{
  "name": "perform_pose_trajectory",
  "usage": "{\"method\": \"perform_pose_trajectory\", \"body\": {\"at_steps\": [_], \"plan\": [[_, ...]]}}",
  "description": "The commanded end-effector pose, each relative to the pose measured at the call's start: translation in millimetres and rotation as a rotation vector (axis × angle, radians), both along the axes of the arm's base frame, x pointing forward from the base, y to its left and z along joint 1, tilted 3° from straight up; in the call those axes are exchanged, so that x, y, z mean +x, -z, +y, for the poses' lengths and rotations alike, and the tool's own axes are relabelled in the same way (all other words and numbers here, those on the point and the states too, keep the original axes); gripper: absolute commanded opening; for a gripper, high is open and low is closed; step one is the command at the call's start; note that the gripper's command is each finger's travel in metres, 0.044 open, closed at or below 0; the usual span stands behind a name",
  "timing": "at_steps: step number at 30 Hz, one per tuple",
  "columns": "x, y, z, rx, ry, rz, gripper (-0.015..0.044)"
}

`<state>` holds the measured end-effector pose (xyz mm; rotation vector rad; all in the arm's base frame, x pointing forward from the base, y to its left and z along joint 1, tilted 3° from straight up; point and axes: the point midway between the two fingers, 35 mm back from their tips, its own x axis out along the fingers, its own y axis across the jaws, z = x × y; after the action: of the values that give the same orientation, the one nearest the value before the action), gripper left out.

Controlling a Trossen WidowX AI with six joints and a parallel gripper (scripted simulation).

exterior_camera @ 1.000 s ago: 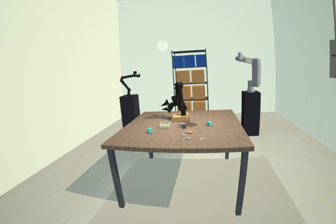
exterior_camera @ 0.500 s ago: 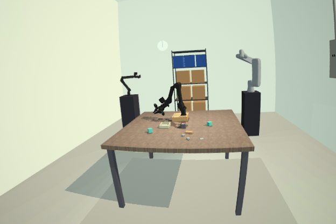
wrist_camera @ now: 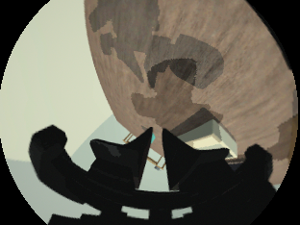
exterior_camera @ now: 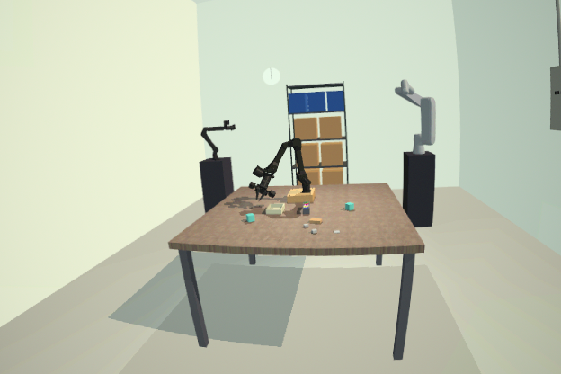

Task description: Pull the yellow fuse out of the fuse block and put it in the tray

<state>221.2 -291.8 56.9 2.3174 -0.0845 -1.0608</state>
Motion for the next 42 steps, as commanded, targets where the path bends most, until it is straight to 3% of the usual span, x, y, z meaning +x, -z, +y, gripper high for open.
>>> {"method": "perform_pose_trajectory", "body": {"at_steps": [1, 11, 23, 42], "plan": [[45, 2, 40, 0.003, -0.171, 0.110, 0.0074], [106, 5, 172, -0.039, -0.626, 0.391, 0.0074], [80, -7, 323, -0.253, -1.142, 0.813, 0.0074], [81, -2, 327, -0.275, -1.171, 0.836, 0.0074]]}}
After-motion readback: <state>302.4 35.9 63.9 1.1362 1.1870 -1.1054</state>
